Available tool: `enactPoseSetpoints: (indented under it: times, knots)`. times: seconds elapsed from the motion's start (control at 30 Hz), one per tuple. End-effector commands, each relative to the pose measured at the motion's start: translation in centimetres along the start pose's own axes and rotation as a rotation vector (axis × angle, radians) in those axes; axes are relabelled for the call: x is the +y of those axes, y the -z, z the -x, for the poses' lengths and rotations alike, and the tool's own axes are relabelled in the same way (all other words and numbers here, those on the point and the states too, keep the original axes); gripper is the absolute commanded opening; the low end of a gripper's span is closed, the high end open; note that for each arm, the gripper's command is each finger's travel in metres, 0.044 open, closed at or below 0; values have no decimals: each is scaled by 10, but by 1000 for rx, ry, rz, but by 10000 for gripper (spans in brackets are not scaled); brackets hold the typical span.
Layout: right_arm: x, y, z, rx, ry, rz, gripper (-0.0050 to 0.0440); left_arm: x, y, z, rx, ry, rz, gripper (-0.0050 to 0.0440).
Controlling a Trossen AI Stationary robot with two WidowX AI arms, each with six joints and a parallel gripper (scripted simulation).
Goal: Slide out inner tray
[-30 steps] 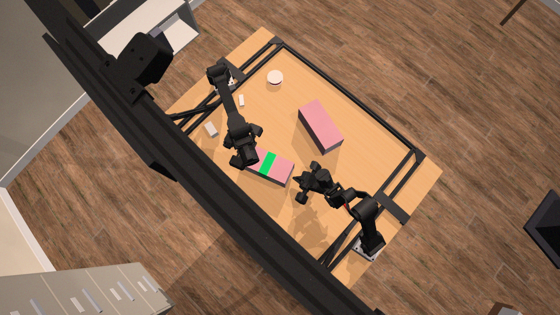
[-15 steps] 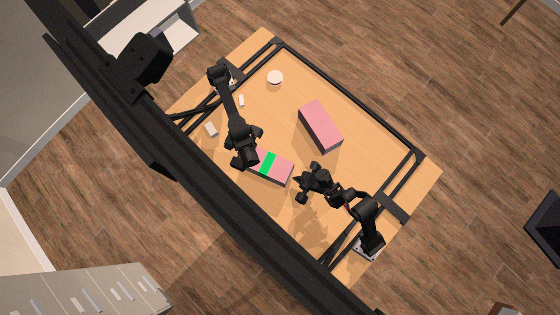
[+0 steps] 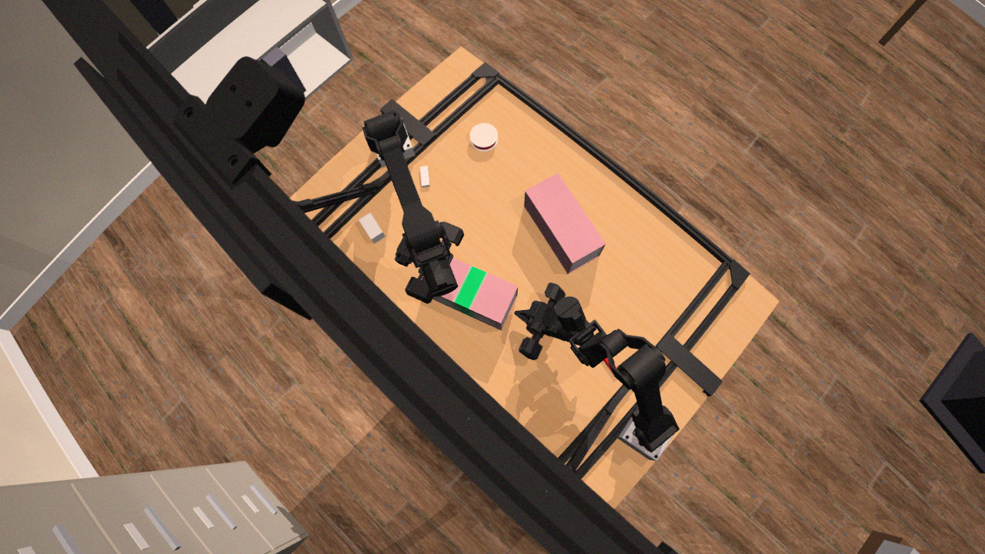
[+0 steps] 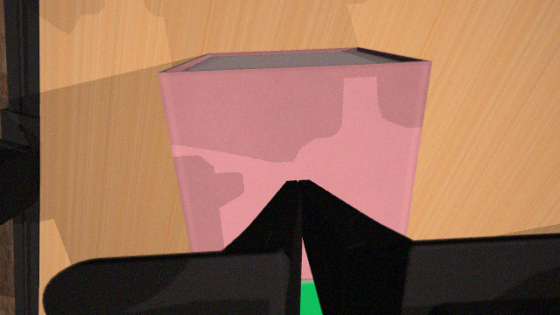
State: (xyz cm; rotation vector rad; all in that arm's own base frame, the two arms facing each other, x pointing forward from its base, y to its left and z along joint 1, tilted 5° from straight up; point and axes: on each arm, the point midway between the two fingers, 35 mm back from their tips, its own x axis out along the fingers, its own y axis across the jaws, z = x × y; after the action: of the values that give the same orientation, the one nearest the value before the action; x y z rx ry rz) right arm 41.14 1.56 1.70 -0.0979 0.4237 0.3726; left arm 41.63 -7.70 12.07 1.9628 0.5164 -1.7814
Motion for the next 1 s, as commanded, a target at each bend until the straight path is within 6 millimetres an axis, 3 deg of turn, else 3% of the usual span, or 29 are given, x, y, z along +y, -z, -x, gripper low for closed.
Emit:
enactPoseSetpoints:
  times: [0.0, 0.97]
  knots:
    - [0, 0, 0, -1, 1, 2, 0, -1, -1, -7, -9, 4, -5, 0]
    - [0, 0, 0, -1, 1, 2, 0, -1, -1, -24, -9, 4, -5, 0]
